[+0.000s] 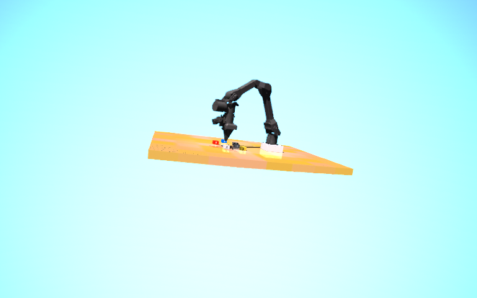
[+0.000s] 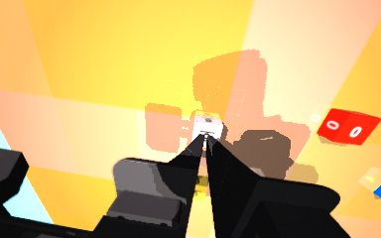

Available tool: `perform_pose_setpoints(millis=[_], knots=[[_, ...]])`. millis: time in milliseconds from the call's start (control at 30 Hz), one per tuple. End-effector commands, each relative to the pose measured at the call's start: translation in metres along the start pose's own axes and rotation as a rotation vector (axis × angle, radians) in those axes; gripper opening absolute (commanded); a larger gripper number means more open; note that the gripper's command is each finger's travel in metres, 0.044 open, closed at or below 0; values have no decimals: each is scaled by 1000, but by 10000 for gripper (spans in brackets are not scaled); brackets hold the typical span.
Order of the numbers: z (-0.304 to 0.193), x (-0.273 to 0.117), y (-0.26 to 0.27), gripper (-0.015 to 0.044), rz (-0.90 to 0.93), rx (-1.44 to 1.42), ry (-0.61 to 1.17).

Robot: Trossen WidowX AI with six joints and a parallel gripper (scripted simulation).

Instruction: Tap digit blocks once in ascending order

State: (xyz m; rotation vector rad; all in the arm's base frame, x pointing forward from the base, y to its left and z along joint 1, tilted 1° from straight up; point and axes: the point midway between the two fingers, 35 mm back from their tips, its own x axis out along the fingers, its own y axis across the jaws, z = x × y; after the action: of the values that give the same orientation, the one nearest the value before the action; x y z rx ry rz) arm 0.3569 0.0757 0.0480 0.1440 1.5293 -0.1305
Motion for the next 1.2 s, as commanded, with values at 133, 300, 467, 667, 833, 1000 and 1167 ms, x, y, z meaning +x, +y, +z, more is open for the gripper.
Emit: perform_pose_setpoints(millis=[133, 300, 467, 667, 833, 1000, 1167], knots=[[1, -74, 0, 20, -1, 4, -4], [0, -85, 0, 20, -1, 4, -4], [-27, -90, -32, 20, -4, 4, -2], [-83, -87, -80, 20, -8, 4, 2], [-98, -84, -89, 20, -9, 4, 3], [-95, -35, -89, 20, -9, 4, 3], [-98, -3, -90, 20, -9, 4, 3]])
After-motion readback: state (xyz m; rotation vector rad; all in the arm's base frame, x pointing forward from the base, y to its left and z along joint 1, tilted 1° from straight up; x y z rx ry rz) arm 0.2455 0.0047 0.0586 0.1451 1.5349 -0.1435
